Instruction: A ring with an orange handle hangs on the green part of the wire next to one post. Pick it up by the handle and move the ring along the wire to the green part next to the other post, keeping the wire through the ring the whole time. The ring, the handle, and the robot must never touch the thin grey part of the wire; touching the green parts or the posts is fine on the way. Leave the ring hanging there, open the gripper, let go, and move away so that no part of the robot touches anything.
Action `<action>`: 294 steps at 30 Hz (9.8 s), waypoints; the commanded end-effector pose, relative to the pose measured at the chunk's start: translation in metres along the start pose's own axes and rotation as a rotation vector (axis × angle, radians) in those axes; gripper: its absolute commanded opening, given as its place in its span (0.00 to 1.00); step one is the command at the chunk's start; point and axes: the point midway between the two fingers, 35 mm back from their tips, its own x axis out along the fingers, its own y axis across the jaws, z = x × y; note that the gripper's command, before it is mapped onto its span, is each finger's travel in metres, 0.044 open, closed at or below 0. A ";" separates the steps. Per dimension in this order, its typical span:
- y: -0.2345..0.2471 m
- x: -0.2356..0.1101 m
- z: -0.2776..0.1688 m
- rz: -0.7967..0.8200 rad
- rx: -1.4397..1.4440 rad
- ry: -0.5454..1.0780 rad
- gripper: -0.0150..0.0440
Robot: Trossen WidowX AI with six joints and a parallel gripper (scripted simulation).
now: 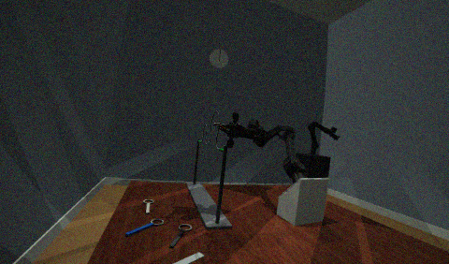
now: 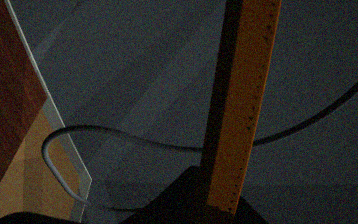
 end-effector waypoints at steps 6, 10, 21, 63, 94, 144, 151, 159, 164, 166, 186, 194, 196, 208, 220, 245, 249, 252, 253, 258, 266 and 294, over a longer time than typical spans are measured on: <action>-0.004 0.000 0.002 -0.061 -0.116 -0.019 0.00; -0.005 0.000 0.002 -0.086 -0.161 -0.024 0.00; -0.010 0.001 0.003 -0.152 -0.282 -0.039 0.00; 0.034 0.005 -0.016 -0.121 -0.221 -0.026 0.00; 0.128 -0.004 -0.012 0.161 0.321 0.002 0.00; 0.223 -0.066 0.090 0.581 1.189 0.082 0.00; 0.225 -0.074 0.104 0.612 1.252 0.091 0.00; 0.226 -0.080 0.115 0.631 1.291 0.096 0.00; 0.226 -0.083 0.121 0.637 1.301 0.097 0.00; 0.226 -0.084 0.123 0.638 1.303 0.098 0.00; 0.227 -0.095 0.141 0.640 1.310 0.097 0.00; 0.228 -0.099 0.148 0.640 1.310 0.097 0.00; 0.228 -0.100 0.150 0.640 1.310 0.096 0.00; 0.239 -0.101 0.151 0.640 1.310 0.096 0.00; 0.243 -0.102 0.150 0.640 1.310 0.096 0.00; 0.243 -0.102 0.149 0.638 1.311 0.101 0.09; 0.243 -0.102 0.149 0.638 1.311 0.101 0.27; 0.243 -0.102 0.149 0.638 1.311 0.101 0.40; 0.243 -0.102 0.149 0.638 1.311 0.101 0.44; 0.238 -0.110 0.148 0.640 1.315 0.104 0.53; 0.221 -0.138 0.139 0.646 1.329 0.113 0.53; 0.219 -0.144 0.137 0.647 1.331 0.114 0.53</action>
